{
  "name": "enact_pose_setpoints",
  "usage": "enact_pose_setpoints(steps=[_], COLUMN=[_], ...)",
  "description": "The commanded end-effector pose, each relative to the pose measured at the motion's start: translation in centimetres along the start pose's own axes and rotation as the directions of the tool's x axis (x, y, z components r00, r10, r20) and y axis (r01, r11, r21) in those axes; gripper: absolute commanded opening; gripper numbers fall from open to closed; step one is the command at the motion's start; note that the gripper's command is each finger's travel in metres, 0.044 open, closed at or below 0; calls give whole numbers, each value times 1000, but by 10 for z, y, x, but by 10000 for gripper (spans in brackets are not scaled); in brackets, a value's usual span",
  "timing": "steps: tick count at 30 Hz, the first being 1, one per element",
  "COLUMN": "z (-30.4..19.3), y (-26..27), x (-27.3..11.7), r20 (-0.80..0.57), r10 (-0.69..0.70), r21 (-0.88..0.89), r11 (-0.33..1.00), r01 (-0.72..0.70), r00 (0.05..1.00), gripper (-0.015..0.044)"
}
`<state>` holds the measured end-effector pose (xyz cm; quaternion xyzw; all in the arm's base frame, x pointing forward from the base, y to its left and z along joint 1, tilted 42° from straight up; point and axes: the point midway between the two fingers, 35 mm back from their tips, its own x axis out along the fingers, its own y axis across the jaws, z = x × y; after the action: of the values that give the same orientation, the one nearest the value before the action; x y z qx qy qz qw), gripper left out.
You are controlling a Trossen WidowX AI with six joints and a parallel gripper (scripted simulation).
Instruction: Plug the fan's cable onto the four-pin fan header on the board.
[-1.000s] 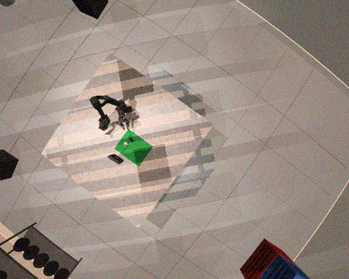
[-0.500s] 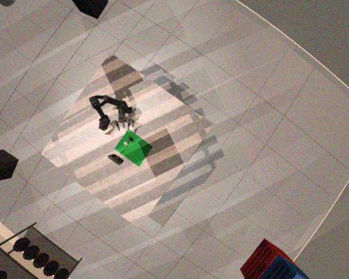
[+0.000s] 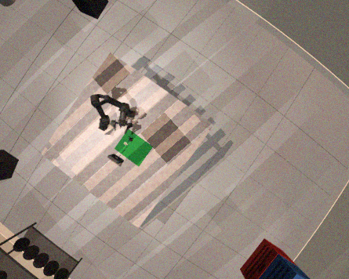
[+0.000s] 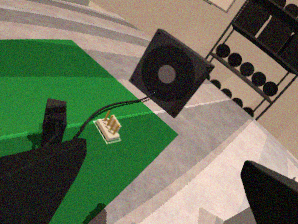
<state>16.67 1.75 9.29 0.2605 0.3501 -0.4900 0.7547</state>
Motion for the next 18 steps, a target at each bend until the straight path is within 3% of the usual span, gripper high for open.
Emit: enact_pose_setpoints(steps=[1,18], z=[0,-3], y=[-4,-17], x=[3,8], r20=[-71,-346], r10=[-68,-234], r21=[-51,-223], r11=[997,961], r01=[64,163], r00=[995,908], gripper=[440,440])
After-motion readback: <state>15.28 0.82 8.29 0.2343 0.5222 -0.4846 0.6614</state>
